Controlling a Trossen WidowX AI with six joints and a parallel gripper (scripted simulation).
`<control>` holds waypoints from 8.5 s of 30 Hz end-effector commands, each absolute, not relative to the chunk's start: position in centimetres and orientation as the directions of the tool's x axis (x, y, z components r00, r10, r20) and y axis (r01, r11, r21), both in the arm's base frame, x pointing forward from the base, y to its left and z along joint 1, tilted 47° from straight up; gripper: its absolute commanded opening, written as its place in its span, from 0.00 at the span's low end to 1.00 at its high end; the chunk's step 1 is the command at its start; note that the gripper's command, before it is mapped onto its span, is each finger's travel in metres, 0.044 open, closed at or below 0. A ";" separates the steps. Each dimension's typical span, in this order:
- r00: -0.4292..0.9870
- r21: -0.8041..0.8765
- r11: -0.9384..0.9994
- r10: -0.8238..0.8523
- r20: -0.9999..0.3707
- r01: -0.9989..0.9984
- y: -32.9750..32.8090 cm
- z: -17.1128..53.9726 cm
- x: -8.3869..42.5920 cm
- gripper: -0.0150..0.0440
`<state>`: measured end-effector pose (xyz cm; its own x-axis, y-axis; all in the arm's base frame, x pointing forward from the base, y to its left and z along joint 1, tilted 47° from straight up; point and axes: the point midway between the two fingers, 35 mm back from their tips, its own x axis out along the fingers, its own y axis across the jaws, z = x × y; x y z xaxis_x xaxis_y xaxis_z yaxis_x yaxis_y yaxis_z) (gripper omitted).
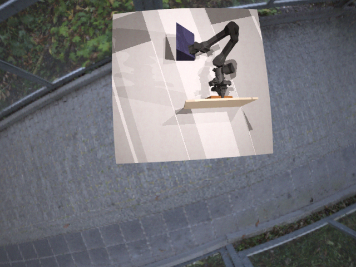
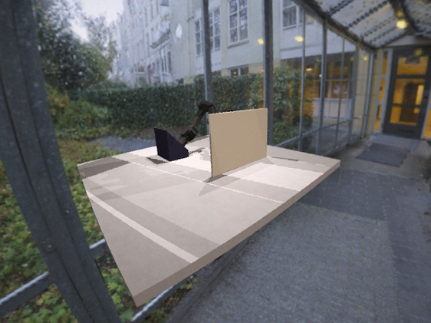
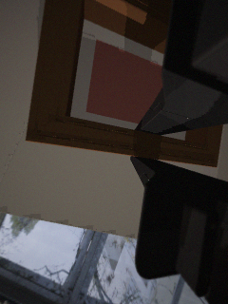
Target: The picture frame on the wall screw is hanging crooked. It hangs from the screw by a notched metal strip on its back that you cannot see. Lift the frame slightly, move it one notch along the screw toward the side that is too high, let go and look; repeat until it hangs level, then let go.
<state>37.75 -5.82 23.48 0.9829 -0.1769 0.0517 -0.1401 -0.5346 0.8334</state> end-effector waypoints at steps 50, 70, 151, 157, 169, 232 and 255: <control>0.983 0.674 -0.719 -0.177 0.053 -0.166 -6.1 23.7 37.6 0.39; 0.983 0.863 -0.488 -0.179 0.048 -0.131 -4.2 23.6 30.5 0.69; 0.983 0.920 -0.379 -0.180 0.037 -0.104 -4.3 25.3 18.4 0.69; 0.983 0.920 -0.379 -0.180 0.037 -0.104 -4.3 25.3 18.4 0.69; 0.983 0.920 -0.379 -0.180 0.037 -0.104 -4.3 25.3 18.4 0.69; 0.983 0.847 -0.514 -0.180 0.048 -0.136 -4.7 23.5 32.5 0.69; 0.983 0.847 -0.514 -0.180 0.049 -0.136 -5.0 23.3 33.8 0.69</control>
<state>33.62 -5.06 23.22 0.9815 -0.1851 0.0482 -0.1378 -0.5091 0.8496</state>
